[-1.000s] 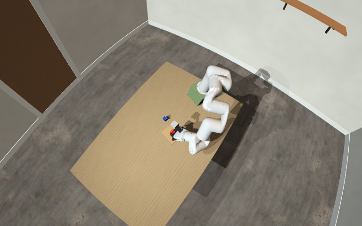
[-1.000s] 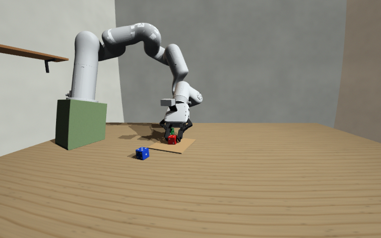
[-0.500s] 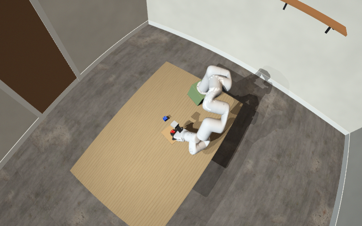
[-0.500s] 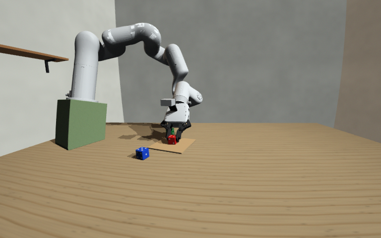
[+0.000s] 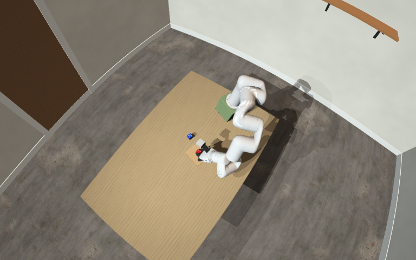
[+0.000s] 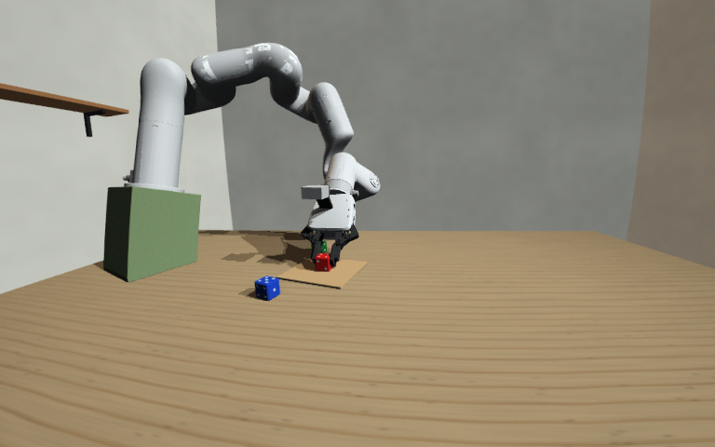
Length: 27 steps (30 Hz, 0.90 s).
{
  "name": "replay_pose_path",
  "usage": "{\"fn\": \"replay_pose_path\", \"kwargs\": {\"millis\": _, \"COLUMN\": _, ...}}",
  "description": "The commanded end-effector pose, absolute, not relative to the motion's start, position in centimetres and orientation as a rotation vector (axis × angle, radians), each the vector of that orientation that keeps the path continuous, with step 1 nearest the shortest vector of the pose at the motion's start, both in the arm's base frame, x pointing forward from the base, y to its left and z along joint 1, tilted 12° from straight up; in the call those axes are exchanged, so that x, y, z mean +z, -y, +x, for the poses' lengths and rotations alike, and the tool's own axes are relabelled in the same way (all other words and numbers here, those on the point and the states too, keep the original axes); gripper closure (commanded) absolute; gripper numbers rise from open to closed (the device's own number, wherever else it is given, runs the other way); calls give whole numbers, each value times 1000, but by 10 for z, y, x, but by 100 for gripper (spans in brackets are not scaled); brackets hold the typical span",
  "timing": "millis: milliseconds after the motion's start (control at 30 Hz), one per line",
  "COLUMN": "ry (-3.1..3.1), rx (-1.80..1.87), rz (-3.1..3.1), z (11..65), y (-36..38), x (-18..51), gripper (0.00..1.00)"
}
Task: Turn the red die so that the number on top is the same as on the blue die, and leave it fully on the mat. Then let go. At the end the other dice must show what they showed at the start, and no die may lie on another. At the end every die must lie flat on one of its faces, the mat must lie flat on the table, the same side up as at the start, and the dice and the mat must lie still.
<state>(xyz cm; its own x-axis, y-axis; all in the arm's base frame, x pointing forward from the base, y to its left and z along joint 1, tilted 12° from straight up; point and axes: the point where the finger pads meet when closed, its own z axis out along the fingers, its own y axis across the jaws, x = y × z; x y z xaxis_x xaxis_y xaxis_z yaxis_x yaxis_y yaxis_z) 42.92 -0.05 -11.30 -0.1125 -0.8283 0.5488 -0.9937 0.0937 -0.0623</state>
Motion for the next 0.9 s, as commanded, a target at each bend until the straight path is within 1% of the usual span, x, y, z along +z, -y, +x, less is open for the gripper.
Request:
{"fn": "replay_pose_path", "kwargs": {"millis": 0, "ry": 2007, "rx": 606, "rz": 1791, "z": 430, "y": 0, "x": -112, "gripper": 73}}
{"fn": "replay_pose_path", "kwargs": {"millis": 567, "ry": 2007, "rx": 606, "rz": 1791, "z": 430, "y": 0, "x": -111, "gripper": 73}}
{"fn": "replay_pose_path", "kwargs": {"millis": 867, "ry": 2007, "rx": 606, "rz": 1791, "z": 429, "y": 3, "x": -98, "gripper": 73}}
